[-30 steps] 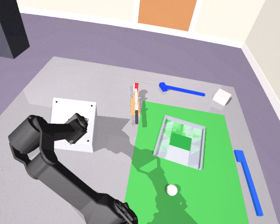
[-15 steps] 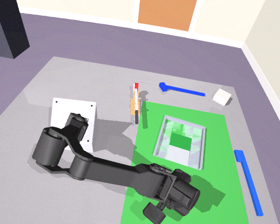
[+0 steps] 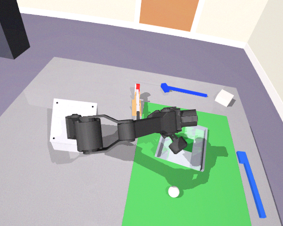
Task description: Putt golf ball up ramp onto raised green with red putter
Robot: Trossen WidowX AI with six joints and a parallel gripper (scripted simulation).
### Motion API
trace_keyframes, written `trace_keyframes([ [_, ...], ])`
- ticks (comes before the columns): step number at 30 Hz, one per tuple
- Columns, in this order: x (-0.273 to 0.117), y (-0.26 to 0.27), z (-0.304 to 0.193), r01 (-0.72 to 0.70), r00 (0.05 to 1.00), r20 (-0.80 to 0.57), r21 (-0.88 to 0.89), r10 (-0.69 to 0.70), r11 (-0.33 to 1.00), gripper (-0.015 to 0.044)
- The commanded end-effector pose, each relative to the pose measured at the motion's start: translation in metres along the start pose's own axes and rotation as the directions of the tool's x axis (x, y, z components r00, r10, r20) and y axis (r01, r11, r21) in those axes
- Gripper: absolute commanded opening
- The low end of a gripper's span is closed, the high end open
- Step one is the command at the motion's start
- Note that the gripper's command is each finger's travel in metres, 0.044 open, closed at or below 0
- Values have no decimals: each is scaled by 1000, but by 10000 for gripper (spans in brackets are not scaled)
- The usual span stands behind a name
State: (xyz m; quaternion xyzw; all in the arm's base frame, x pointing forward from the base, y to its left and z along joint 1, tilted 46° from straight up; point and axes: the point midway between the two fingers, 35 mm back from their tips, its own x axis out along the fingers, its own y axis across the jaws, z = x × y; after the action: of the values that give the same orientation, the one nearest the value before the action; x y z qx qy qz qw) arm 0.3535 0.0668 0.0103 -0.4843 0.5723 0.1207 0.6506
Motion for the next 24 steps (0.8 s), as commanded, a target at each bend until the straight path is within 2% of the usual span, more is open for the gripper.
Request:
trace_keyframes([
  [1,6,64,6,-90,996,-57,-324,76,942,440],
  [5,7,134,0,-183,983,-143,-655,117,733,440],
  [8,7,171,-11,-233,972,-203,-796,117,559,440],
  [13,6,175,-16,-237,971,-207,-804,117,545,440],
  [24,32,172,-26,-237,971,-208,-804,115,545,440],
])
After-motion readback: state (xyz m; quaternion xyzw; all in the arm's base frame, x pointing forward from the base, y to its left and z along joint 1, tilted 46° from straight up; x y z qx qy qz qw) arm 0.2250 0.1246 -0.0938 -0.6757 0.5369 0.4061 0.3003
